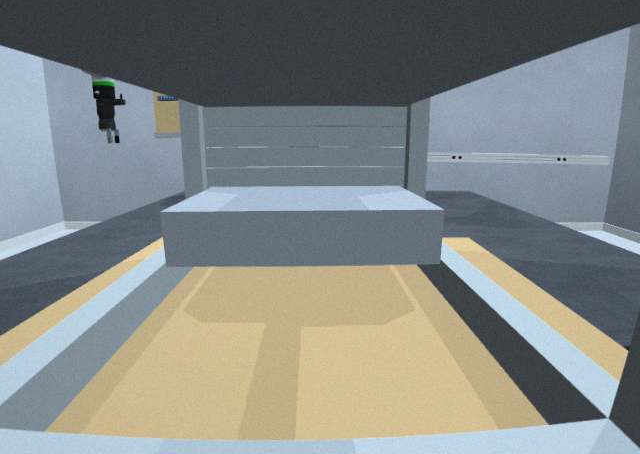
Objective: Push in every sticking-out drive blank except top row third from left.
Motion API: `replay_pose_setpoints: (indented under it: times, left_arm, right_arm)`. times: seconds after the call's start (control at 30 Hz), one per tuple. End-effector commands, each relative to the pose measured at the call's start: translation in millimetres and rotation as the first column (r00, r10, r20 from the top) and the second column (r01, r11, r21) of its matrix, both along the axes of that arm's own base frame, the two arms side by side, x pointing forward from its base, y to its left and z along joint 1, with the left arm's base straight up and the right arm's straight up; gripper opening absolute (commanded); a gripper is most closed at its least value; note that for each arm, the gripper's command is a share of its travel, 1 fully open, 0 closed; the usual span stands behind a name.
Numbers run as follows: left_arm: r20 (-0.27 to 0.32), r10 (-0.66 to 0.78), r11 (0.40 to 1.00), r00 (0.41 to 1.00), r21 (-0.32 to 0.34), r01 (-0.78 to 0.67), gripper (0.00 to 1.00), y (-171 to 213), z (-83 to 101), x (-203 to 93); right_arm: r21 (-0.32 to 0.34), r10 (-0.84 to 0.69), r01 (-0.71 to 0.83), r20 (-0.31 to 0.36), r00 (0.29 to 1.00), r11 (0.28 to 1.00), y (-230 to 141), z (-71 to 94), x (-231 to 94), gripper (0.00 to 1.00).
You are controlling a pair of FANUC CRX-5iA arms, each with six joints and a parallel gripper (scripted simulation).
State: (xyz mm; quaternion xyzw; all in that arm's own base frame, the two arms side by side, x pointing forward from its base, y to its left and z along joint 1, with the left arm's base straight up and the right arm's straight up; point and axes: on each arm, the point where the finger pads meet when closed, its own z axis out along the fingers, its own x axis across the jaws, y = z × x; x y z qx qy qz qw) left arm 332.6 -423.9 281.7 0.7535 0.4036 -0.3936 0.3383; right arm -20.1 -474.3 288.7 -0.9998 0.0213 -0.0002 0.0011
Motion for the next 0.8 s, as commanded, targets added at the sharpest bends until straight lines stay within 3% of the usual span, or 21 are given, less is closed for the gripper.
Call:
replay_pose_setpoints:
  times: [0.0,0.43,0.77]
  left_arm:
    - [0.001,0.038,0.999,0.999,0.028,-0.038,1.00,-7.4,-7.5,6.8]
    - [0.018,0.216,0.966,0.976,0.141,-0.217,1.00,-35.6,-41.6,38.5]
    - [0.069,0.452,0.859,0.889,0.234,-0.455,1.00,-62.2,-74.6,82.4]
  right_arm:
    - [-0.002,0.000,0.000,0.000,1.000,1.000,-0.3,0.9,-0.2,1.00]
    - [-0.002,0.000,0.000,0.000,1.000,1.000,-0.3,0.9,-0.2,1.00]
    - [-0.002,0.000,0.000,0.000,1.000,1.000,-0.3,0.9,-0.2,1.00]
